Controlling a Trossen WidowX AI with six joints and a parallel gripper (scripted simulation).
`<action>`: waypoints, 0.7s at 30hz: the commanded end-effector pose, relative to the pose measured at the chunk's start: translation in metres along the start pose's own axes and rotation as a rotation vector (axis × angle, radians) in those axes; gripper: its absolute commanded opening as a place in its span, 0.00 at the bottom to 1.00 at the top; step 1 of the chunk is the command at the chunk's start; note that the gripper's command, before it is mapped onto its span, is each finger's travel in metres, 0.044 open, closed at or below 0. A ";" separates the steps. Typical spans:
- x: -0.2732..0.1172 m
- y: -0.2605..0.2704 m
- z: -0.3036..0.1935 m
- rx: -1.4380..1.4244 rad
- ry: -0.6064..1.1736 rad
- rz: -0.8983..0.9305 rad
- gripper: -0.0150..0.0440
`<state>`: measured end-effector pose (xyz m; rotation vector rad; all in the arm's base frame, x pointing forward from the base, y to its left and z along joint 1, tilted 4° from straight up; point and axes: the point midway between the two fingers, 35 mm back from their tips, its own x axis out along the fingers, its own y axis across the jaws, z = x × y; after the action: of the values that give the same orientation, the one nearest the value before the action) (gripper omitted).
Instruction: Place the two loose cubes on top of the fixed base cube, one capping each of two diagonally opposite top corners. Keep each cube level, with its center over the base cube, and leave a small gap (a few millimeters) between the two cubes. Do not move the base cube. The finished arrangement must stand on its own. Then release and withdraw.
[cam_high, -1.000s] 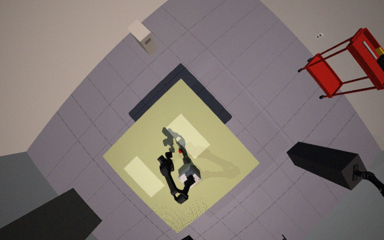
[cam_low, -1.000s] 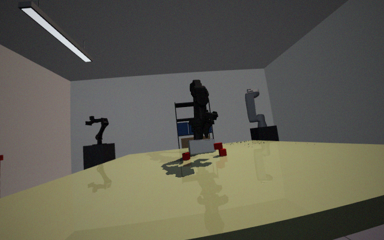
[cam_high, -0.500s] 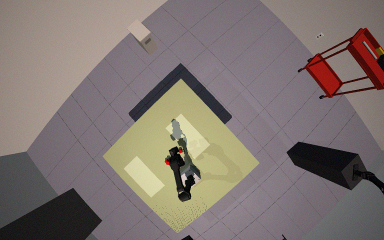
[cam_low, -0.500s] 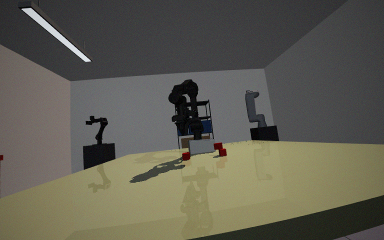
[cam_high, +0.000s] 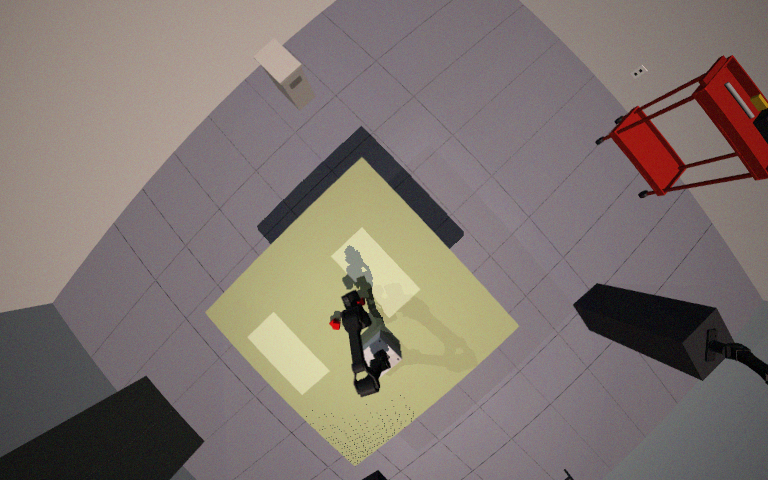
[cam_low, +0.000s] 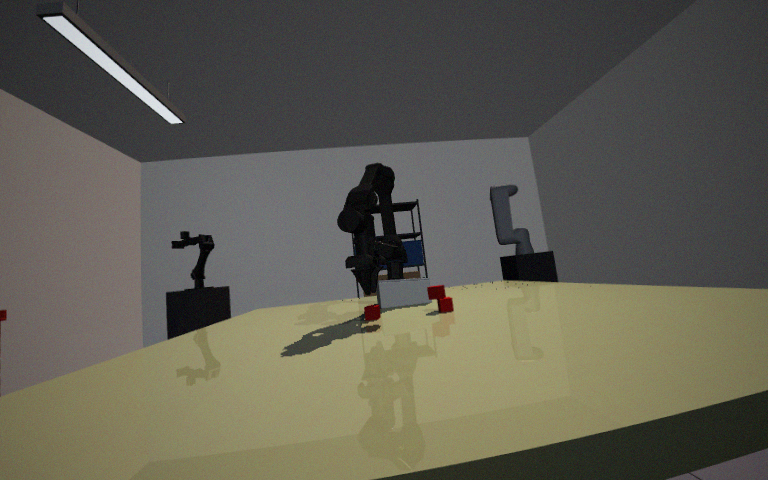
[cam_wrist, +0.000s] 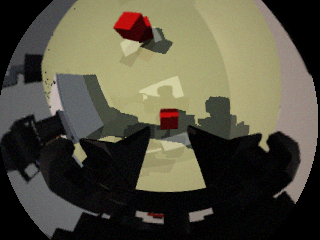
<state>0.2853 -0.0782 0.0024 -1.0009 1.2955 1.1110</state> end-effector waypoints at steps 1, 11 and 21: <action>0.009 -0.002 -0.001 -0.004 0.005 -0.010 0.70; 0.022 -0.002 -0.001 -0.004 0.005 -0.010 0.70; 0.039 -0.002 -0.001 -0.004 0.005 -0.010 0.70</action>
<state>0.2866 -0.0774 -0.0304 -1.0114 1.2870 1.1047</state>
